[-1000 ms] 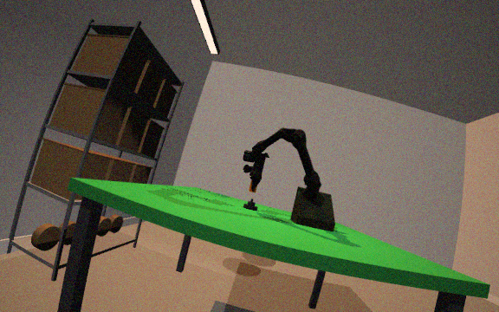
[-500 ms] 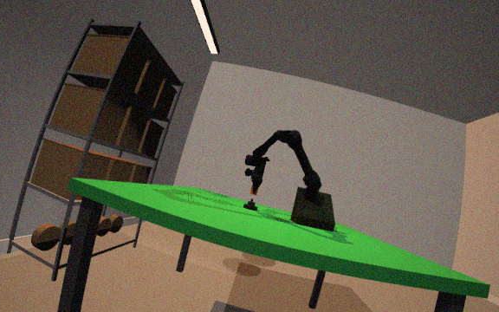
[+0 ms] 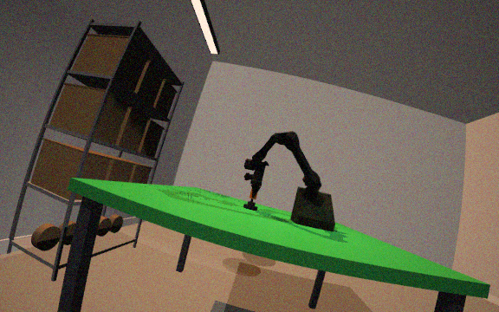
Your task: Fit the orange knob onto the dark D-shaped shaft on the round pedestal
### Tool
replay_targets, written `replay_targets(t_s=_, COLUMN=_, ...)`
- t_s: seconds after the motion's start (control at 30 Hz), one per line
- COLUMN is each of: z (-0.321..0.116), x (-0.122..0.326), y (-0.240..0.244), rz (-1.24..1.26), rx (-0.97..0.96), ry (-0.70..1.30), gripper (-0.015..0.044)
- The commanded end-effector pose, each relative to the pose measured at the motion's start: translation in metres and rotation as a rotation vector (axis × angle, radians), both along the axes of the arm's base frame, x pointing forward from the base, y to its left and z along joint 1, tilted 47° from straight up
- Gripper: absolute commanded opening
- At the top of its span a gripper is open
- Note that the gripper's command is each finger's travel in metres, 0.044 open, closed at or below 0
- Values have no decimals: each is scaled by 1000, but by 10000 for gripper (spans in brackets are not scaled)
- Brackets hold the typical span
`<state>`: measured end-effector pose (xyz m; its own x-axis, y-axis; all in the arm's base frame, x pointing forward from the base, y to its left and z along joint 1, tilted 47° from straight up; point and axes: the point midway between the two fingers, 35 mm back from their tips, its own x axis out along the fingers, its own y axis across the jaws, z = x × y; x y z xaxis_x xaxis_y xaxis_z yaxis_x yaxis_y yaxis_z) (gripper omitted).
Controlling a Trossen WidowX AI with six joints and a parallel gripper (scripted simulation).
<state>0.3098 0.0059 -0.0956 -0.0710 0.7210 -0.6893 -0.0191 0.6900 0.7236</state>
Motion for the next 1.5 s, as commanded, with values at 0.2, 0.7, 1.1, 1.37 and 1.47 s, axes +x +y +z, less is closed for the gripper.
replay_targets(t_s=0.2, z=1, x=0, y=0, rz=-3, rx=5, ry=-1, gripper=0)
replay_targets(t_s=0.7, z=-1, x=-1, y=3, rz=-3, rx=5, ry=-1, gripper=0)
replay_targets(t_s=1.1, z=-1, x=-2, y=4, rz=-3, rx=5, ry=-1, gripper=0)
replay_targets(t_s=1.37, z=2, x=-2, y=0, rz=3, rx=6, ry=-7, gripper=0)
replay_targets(t_s=1.47, z=2, x=-2, y=0, rz=57, rx=11, ry=-64, gripper=0)
